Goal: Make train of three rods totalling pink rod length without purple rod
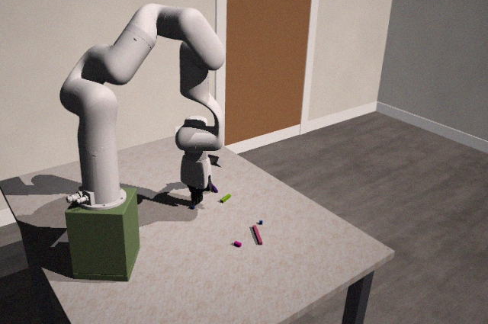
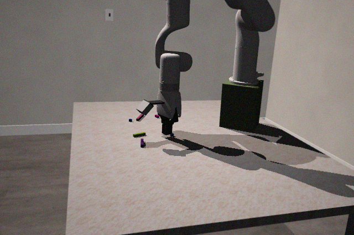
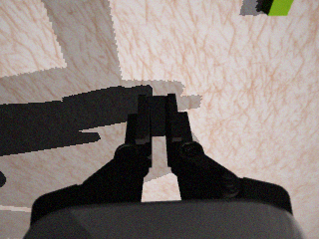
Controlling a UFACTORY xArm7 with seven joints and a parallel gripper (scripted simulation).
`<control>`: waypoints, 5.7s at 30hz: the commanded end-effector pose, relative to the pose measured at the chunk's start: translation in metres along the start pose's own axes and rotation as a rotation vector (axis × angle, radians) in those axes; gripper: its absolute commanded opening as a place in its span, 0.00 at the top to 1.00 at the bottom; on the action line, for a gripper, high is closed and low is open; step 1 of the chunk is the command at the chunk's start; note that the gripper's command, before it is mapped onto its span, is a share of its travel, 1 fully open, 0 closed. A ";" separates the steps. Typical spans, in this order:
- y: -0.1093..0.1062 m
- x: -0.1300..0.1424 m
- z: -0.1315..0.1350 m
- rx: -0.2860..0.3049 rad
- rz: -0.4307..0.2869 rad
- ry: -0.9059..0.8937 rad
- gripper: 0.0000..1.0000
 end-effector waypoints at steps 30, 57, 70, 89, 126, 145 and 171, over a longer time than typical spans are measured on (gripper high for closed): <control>-0.001 -0.001 0.000 0.000 0.003 0.000 0.96; 0.009 -0.001 0.000 0.000 0.003 0.000 0.96; 0.012 -0.001 0.000 0.000 0.003 0.000 0.96; 0.012 -0.001 0.000 0.000 0.003 0.000 0.96; 0.011 -0.001 0.000 0.000 0.003 0.000 0.76; -0.058 -0.001 0.000 0.000 0.003 0.000 0.76; -0.078 -0.001 0.000 0.000 0.003 0.000 0.00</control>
Point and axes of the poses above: the point where the finger pads meet when closed, its own y axis out along the fingers, its own z axis across the jaws, x = y × z, the point moved 1 cm from there along -y, back along the fingers, and after that the axes turned 10 degrees about y, right-handed, at the moved point
